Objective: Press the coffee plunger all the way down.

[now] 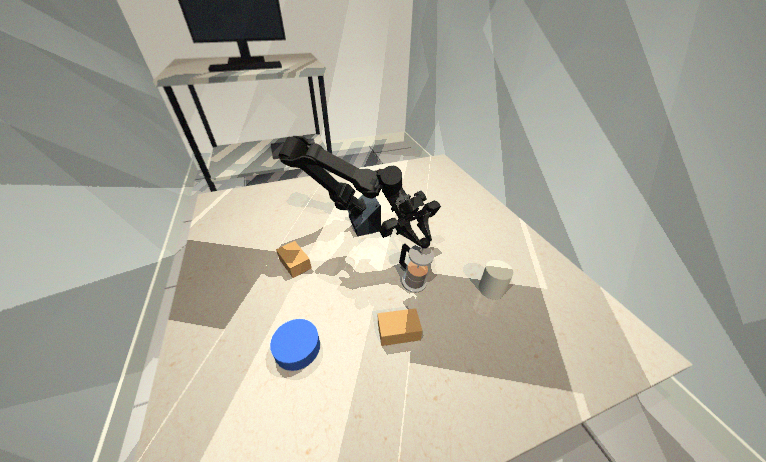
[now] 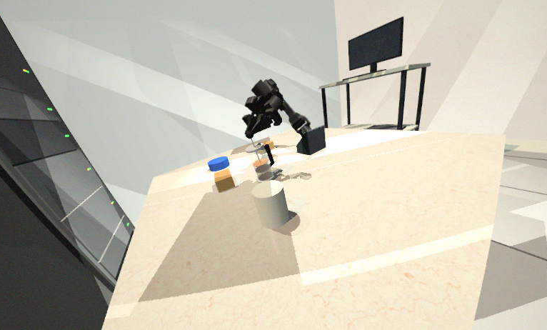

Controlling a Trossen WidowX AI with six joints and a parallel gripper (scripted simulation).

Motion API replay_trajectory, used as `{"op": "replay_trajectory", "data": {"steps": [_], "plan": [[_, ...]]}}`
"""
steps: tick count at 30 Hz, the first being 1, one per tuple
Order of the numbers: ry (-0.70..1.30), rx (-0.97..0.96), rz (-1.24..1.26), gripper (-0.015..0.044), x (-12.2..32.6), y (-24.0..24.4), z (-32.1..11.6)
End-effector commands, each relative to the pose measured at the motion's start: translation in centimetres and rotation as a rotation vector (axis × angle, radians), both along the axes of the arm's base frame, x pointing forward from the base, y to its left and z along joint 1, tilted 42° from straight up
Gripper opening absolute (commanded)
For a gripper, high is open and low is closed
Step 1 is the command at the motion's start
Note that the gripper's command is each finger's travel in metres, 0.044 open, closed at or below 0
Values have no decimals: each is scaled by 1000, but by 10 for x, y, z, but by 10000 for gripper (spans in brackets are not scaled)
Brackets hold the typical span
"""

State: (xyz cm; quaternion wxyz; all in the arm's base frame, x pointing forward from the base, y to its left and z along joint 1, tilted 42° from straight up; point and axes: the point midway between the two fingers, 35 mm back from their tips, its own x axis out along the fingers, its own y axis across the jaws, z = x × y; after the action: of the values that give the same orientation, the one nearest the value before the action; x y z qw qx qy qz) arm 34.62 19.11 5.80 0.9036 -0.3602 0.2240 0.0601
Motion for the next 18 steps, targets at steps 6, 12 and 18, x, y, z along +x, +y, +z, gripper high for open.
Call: {"op": "replay_trajectory", "data": {"steps": [6,12,18], "plan": [[41,-54,-32,126,1,-15,-17],[41,-54,-32,126,1,-14,-18],[41,-54,-32,126,2,-13,-18]]}}
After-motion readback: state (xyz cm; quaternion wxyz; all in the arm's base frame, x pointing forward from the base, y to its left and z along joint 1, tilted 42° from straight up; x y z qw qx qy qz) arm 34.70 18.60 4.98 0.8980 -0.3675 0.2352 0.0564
